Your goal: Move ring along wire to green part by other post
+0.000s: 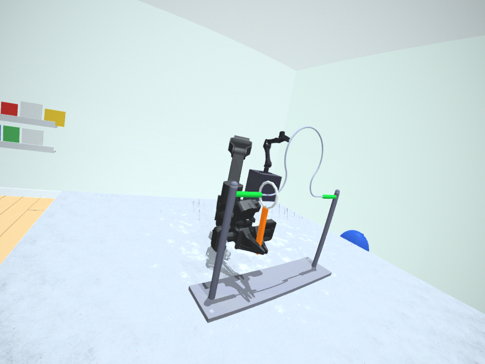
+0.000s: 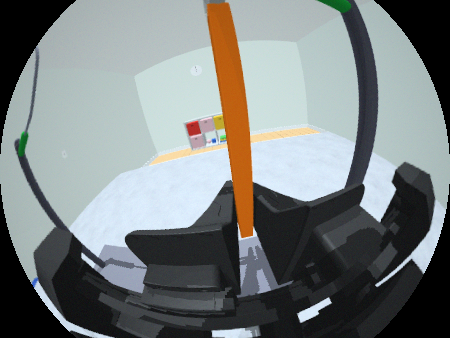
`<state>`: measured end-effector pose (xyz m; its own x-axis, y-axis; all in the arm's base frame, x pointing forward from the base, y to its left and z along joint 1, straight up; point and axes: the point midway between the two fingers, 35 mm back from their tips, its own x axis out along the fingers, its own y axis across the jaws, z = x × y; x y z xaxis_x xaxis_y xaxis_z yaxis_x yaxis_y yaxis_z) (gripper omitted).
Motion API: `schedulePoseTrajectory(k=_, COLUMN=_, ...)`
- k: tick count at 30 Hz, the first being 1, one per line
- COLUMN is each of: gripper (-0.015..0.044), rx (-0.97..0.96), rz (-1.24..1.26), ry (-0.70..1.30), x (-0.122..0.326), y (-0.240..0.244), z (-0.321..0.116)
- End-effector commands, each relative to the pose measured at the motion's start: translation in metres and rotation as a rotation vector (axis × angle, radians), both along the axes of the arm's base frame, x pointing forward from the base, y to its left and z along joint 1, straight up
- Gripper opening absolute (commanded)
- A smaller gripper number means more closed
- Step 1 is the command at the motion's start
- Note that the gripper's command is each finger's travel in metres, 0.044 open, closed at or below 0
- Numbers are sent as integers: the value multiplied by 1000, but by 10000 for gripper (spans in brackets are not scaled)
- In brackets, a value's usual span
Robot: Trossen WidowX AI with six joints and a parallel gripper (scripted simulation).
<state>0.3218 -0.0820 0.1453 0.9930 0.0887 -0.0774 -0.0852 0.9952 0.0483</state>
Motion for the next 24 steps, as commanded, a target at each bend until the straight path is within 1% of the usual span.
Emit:
schedulePoseTrajectory(k=1, gripper=-150, rx=42, rz=-4, ry=5, x=-2, y=9, z=0)
schedulePoseTrajectory(k=7, gripper=-150, rx=119, rz=-2, ry=12, x=-3, y=25, z=2)
schedulePoseTrajectory(k=24, gripper=-150, rx=419, rz=10, ry=62, x=-10, y=75, z=19)
